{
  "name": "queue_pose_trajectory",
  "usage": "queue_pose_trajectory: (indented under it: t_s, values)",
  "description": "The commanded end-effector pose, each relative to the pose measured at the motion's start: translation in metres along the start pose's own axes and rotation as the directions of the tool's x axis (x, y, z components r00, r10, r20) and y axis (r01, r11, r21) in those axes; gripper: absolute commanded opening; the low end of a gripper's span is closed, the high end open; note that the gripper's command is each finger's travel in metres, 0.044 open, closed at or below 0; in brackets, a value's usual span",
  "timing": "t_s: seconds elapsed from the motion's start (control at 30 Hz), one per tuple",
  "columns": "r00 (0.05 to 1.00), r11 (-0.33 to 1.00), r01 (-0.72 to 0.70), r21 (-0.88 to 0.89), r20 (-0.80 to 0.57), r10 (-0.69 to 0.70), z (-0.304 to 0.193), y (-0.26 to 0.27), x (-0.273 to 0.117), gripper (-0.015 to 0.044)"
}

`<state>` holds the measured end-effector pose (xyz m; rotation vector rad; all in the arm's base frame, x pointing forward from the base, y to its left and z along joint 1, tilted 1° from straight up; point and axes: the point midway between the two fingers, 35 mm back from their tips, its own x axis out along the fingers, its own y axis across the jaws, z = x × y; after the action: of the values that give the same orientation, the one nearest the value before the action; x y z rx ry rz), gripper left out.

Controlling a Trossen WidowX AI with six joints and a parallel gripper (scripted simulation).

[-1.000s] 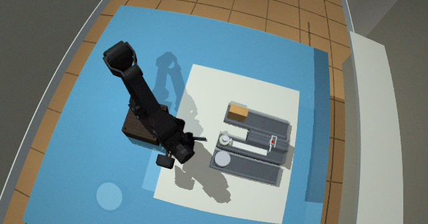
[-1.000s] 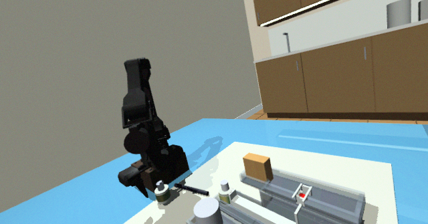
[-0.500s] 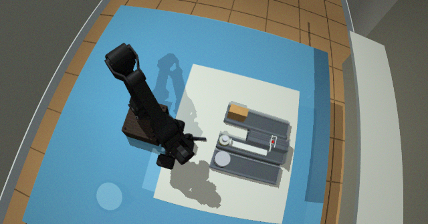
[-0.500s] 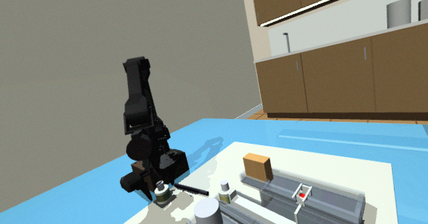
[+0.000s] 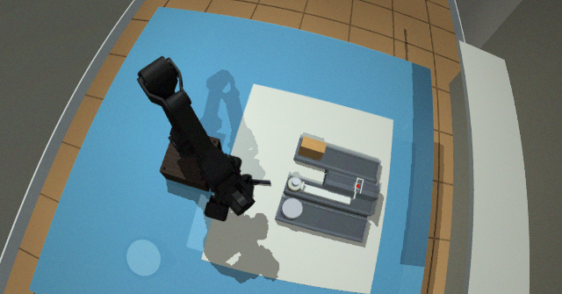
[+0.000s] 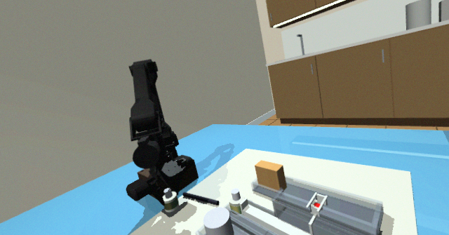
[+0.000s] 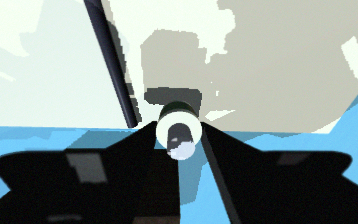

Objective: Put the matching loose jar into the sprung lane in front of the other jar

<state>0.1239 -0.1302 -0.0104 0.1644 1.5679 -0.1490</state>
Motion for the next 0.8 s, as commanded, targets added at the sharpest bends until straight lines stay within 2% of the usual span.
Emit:
queue_pose_trajectory:
  t_s: [0.0, 0.4, 0.57, 0.77]
  values:
    - [1.0, 1.0, 0.019, -0.015, 0.008, -0.019, 0.004, -0.004, -0.017, 0.0006]
    - [1.0, 1.0, 0.013, 0.0, 0.012, -0.013, -0.006, 0.002, -0.095, 0.0]
    - [1.0, 1.0, 0.011, 0.004, 0.013, -0.011, -0.005, 0.004, -0.1, 0.0]
    - [1.0, 1.0, 0.002, 0.022, 0.014, -0.002, 0.021, 0.01, -0.096, 0.0]
